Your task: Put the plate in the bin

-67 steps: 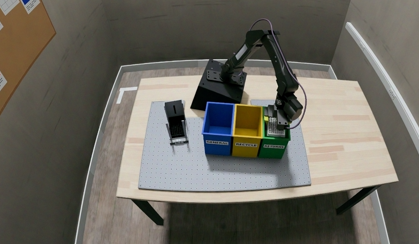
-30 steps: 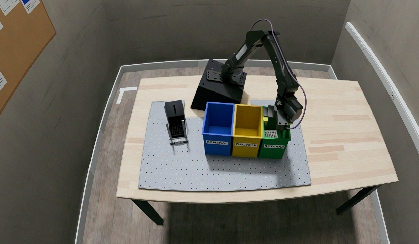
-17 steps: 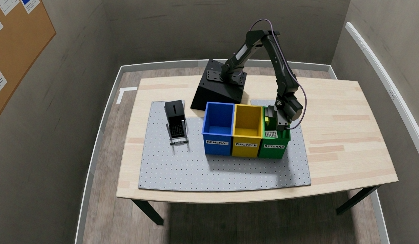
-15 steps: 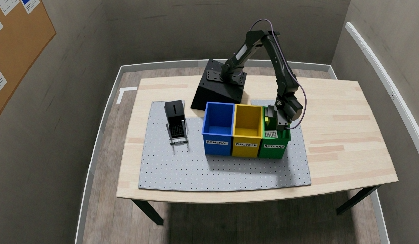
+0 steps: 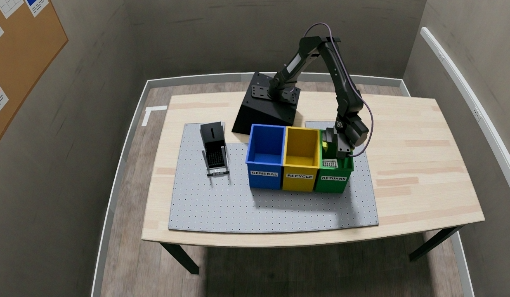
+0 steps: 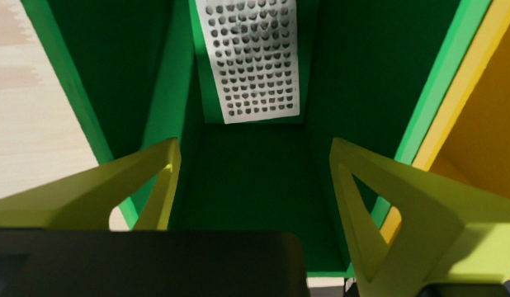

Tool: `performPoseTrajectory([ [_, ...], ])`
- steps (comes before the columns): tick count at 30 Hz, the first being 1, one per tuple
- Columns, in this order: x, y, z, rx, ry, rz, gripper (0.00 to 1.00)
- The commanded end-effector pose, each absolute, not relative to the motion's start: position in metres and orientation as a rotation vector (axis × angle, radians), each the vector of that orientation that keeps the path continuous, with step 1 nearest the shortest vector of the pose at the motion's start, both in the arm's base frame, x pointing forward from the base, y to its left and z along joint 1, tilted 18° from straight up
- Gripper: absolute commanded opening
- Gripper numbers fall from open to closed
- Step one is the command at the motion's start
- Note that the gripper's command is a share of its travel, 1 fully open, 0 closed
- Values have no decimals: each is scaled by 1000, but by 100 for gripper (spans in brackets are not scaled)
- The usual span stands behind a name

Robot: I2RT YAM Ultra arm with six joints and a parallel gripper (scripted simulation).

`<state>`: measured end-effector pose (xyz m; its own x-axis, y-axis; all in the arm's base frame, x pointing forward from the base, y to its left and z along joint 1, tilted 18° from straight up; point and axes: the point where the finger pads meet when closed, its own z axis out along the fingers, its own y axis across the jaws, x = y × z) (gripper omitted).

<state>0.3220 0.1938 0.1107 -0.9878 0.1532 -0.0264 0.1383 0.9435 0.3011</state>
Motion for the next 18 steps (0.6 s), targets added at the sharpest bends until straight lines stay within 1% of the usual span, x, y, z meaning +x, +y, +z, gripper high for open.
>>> performPoseTrajectory([
  [1,330,187,134,233,2995,483,82],
  [18,326,181,158,231,2999,494,82],
])
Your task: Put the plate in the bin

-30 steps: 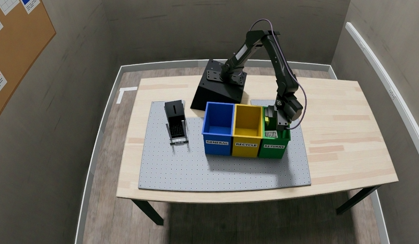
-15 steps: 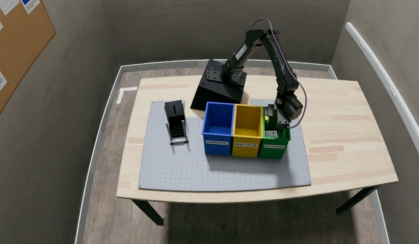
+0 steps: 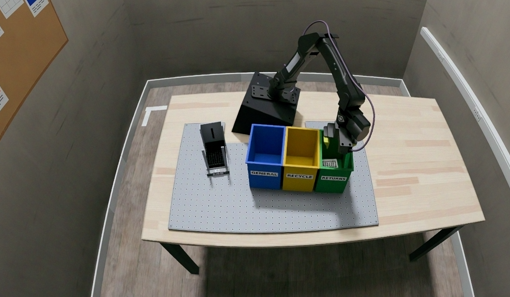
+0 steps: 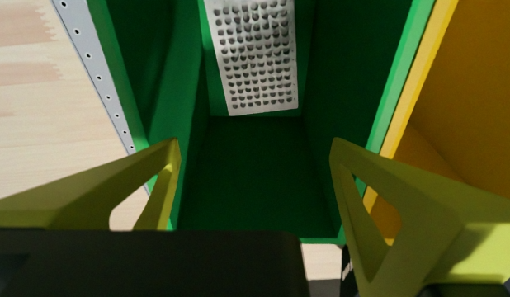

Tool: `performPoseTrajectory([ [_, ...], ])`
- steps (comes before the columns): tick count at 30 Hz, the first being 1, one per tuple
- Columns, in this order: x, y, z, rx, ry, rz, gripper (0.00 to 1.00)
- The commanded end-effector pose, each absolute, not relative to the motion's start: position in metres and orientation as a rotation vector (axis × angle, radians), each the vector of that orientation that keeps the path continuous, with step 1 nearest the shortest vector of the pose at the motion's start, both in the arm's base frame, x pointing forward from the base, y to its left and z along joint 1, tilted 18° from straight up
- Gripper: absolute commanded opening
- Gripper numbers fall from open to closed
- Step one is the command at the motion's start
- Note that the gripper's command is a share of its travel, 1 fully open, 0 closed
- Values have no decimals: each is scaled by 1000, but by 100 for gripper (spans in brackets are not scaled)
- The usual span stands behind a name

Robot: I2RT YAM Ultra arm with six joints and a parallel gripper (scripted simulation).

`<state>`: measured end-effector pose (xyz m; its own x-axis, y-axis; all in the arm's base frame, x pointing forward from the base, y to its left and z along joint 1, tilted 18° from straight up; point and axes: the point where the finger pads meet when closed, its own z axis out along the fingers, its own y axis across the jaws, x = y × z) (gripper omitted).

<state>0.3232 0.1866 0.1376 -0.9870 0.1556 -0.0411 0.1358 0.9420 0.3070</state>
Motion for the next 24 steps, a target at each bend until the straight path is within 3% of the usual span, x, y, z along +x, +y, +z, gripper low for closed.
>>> performPoseTrajectory([
  [1,327,181,156,234,3008,488,82],
  [24,323,172,186,236,2997,493,82],
])
